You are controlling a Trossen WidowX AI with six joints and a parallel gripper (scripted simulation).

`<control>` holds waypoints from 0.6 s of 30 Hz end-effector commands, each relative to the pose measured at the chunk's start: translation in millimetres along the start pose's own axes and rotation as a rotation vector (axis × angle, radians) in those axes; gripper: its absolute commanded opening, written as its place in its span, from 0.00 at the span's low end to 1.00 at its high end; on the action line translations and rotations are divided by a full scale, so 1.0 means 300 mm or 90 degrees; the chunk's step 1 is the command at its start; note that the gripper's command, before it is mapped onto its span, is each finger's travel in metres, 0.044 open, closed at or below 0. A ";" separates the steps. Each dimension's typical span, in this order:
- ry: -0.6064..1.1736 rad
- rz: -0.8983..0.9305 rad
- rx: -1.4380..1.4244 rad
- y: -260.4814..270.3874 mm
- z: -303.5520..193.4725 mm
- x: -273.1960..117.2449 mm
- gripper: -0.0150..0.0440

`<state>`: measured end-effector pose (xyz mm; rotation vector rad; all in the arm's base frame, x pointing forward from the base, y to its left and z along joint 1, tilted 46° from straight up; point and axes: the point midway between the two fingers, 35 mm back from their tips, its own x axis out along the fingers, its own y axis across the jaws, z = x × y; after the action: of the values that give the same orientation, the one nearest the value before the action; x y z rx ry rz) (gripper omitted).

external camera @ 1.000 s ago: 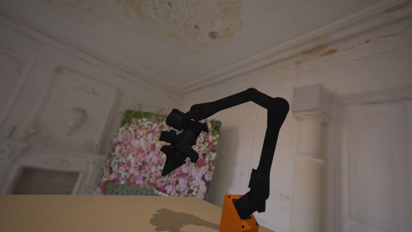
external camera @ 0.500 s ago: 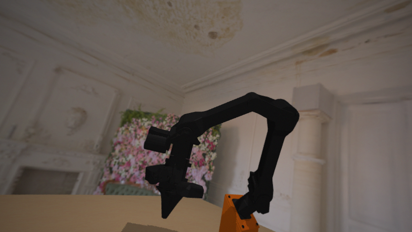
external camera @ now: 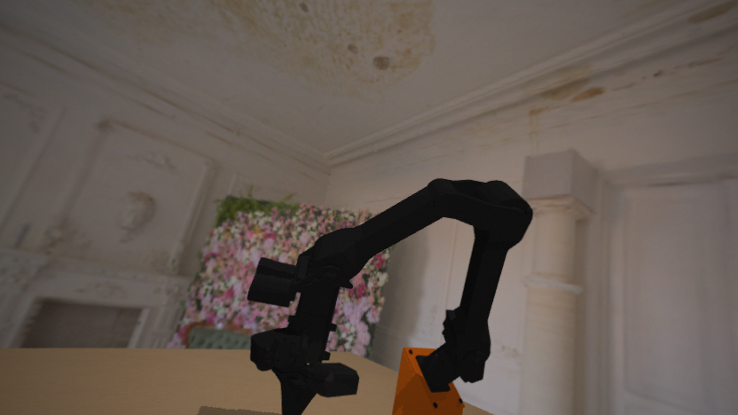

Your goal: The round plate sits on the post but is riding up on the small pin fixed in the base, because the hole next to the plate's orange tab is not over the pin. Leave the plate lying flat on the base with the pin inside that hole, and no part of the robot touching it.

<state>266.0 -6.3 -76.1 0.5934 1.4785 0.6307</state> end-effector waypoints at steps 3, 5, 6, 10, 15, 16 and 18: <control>-0.002 0.002 0.004 0.003 -0.013 0.011 0.25; -0.002 0.002 0.004 0.005 -0.022 0.011 0.25; -0.002 0.002 0.004 0.006 -0.026 0.011 0.25; -0.002 0.002 0.004 0.007 -0.043 0.012 0.25; -0.002 0.002 0.004 0.010 -0.063 0.015 0.25; -0.002 0.002 0.004 0.011 -0.066 0.015 0.25; -0.002 0.002 0.004 0.013 -0.069 0.016 0.25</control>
<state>252.8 -3.6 -76.7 0.5954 1.4674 0.6233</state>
